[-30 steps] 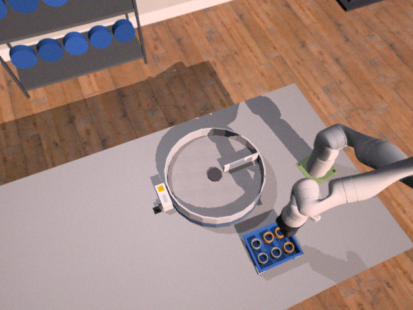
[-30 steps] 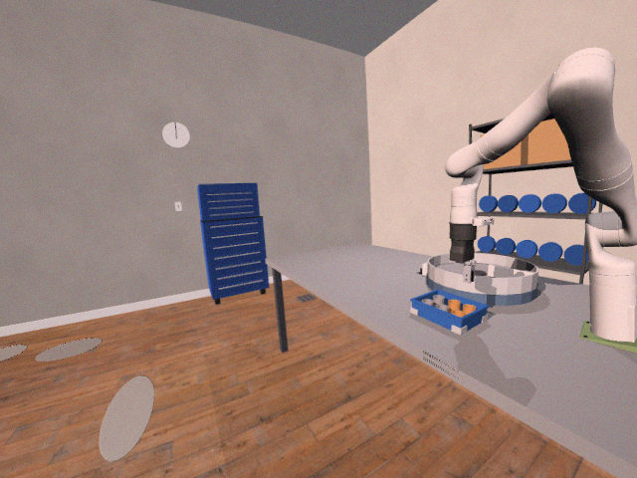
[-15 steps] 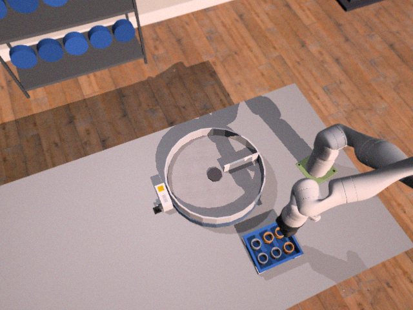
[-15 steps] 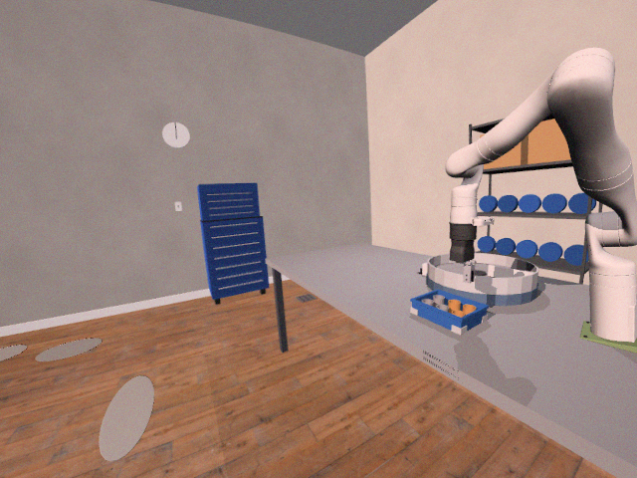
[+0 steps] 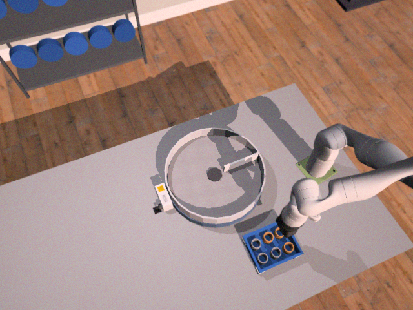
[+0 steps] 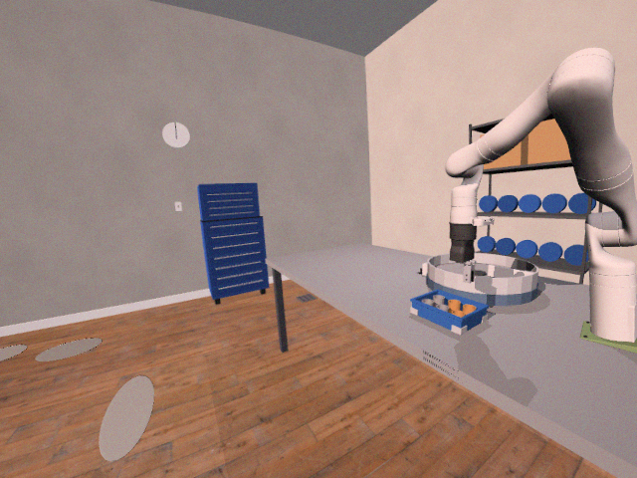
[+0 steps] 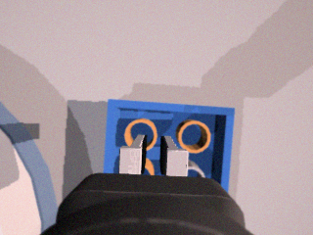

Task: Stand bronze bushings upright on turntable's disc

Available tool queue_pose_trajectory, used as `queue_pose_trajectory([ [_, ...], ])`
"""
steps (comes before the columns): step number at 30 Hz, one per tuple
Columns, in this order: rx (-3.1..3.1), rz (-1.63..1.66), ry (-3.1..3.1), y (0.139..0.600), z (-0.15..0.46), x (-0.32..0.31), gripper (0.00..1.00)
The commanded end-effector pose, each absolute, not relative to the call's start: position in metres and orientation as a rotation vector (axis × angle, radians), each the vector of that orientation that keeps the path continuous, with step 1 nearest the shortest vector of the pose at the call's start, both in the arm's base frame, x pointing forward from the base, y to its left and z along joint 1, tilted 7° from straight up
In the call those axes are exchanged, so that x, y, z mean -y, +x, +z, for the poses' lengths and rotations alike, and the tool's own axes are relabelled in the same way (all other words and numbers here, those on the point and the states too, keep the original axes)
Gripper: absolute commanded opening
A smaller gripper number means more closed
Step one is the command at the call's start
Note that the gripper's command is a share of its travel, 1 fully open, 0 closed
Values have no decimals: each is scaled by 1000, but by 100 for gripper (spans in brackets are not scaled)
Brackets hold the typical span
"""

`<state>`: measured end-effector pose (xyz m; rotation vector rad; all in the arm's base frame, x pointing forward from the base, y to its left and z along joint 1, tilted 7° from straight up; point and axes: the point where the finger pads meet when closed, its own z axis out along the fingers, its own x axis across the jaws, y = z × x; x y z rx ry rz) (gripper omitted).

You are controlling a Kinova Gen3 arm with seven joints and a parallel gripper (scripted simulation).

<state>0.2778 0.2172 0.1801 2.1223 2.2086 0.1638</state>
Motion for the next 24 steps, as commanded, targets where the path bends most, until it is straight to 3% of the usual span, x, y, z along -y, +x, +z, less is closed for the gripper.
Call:
queue_pose_trajectory([
  [1,-2210,168,2122,279,180,-217,36],
  [24,-2207,167,2126,287,113,-219,36],
])
